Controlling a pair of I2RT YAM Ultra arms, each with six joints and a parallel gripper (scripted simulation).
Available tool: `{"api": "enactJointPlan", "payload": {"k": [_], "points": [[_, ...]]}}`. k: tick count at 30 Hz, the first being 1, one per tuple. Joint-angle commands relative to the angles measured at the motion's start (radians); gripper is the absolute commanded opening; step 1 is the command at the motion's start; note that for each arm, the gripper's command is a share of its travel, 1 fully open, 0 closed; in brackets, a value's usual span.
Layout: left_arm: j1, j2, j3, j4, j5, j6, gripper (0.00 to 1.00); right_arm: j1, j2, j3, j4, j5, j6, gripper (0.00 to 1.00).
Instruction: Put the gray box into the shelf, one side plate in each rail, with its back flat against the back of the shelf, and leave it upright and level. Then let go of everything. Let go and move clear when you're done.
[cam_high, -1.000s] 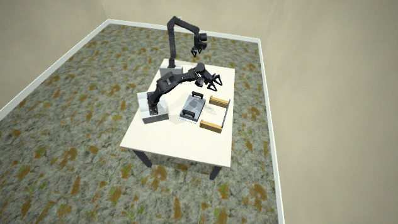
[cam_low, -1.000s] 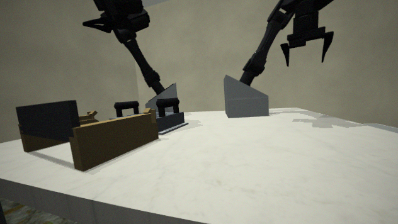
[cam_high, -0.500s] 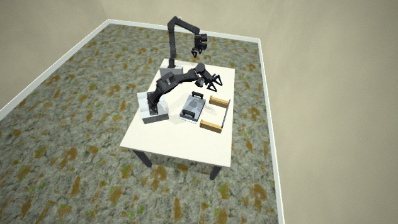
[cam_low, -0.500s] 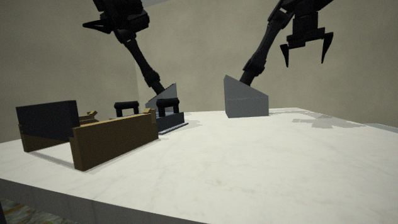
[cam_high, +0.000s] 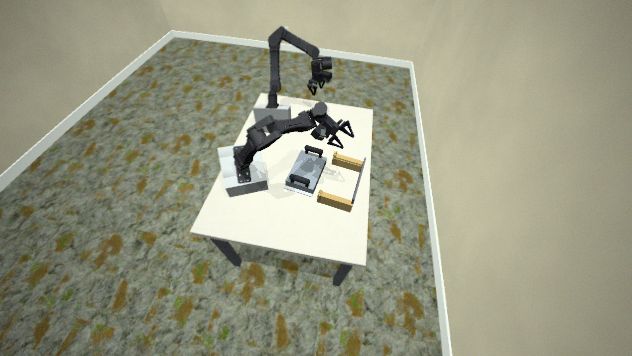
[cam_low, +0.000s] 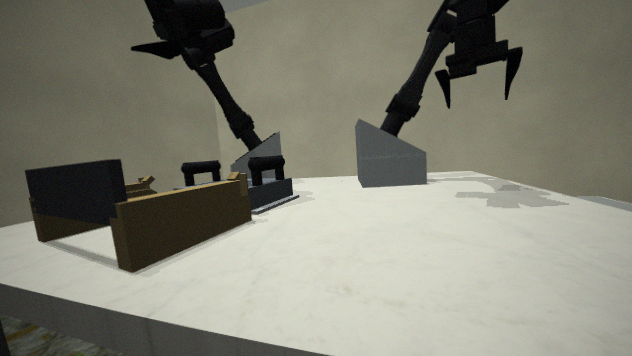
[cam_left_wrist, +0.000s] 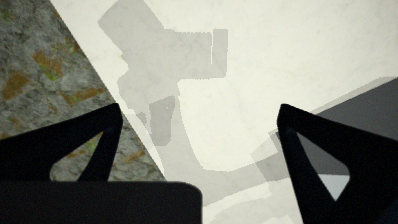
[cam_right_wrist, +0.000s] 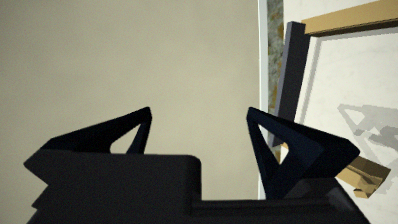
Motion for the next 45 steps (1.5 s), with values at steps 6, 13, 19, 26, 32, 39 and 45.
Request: {"api": "enactJointPlan", "payload": {"k": [6,13,19,26,32,39,45], "points": [[-0.102,0.067,-0.012,0.122,-0.024,-0.099,1.0,-0.006,-0.063,-0.024,-0.136,-0.059,-0.048,1.0],[-0.153,0.088,0.015,0.173,-0.039,-0.148,1.0,-0.009,-0.085,-0.04,-0.218,-0.084,-0.054,1.0],[-0.224,0.164,-0.063,0.251,-0.061,-0.22,1.0,-0.045,-0.11,-0.07,-0.31,-0.12,-0.097,1.0],[-0.318,0.238,-0.048,0.352,-0.087,-0.318,1.0,-0.068,-0.144,-0.11,-0.435,-0.169,-0.135,1.0],[-0.374,0.283,-0.058,0.413,-0.106,-0.373,1.0,-0.058,-0.162,-0.148,-0.52,-0.195,-0.152,1.0],[-0.492,0.374,-0.079,0.536,-0.137,-0.494,1.0,-0.1,-0.206,-0.168,-0.671,-0.256,-0.207,1.0],[-0.585,0.449,-0.1,0.634,-0.165,-0.591,1.0,-0.128,-0.241,-0.204,-0.799,-0.306,-0.245,1.0]]}}
